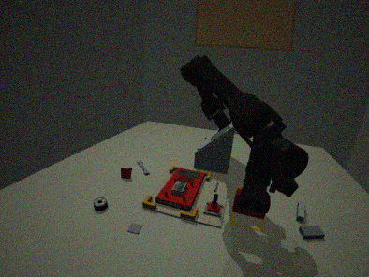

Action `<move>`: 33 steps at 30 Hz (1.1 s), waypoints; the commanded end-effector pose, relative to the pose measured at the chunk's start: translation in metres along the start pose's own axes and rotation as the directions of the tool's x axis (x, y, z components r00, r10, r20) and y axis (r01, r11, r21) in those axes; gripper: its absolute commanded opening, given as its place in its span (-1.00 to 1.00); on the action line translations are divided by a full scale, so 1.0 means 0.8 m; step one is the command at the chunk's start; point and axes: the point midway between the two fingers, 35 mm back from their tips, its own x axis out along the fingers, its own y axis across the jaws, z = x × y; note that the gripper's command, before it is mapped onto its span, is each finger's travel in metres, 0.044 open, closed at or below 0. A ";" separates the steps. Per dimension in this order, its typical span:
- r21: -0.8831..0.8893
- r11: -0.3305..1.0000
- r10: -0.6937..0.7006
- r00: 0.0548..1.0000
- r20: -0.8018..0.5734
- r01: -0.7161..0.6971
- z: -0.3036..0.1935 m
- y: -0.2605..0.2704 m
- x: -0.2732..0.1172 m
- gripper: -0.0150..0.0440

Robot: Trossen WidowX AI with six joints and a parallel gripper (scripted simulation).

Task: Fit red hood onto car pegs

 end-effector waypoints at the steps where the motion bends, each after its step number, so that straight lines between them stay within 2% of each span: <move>1: -0.002 1.000 0.003 1.000 -0.004 -0.003 0.000 0.006 0.002 -0.49; 33: -0.002 1.000 0.004 1.000 -0.003 -0.004 0.002 0.026 0.001 -0.49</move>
